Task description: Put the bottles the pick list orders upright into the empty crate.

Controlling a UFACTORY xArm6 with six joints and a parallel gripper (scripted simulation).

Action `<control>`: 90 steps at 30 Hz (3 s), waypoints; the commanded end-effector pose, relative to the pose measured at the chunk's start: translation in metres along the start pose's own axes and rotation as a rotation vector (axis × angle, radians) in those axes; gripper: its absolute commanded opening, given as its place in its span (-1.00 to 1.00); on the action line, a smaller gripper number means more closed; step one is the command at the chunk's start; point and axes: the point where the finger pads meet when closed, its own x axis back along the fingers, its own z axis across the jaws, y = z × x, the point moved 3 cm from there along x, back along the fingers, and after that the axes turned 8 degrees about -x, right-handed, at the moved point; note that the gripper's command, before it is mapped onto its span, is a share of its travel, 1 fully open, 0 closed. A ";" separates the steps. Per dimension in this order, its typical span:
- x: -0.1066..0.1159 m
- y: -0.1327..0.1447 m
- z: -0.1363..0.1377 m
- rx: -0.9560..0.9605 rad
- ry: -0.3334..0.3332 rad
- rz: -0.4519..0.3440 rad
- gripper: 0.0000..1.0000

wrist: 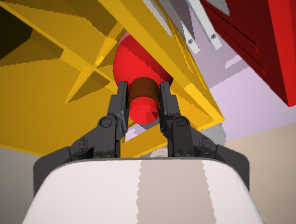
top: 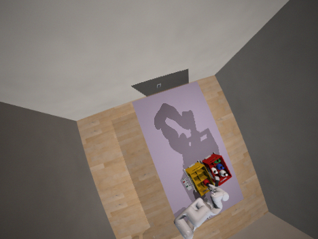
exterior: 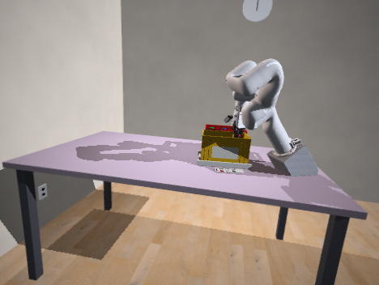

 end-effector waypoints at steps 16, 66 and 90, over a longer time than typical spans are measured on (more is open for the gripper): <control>-0.002 -0.001 0.000 0.001 0.001 0.002 -1.00; -0.005 -0.001 0.000 0.001 0.001 0.002 0.29; -0.005 -0.001 0.000 0.001 0.001 0.002 0.29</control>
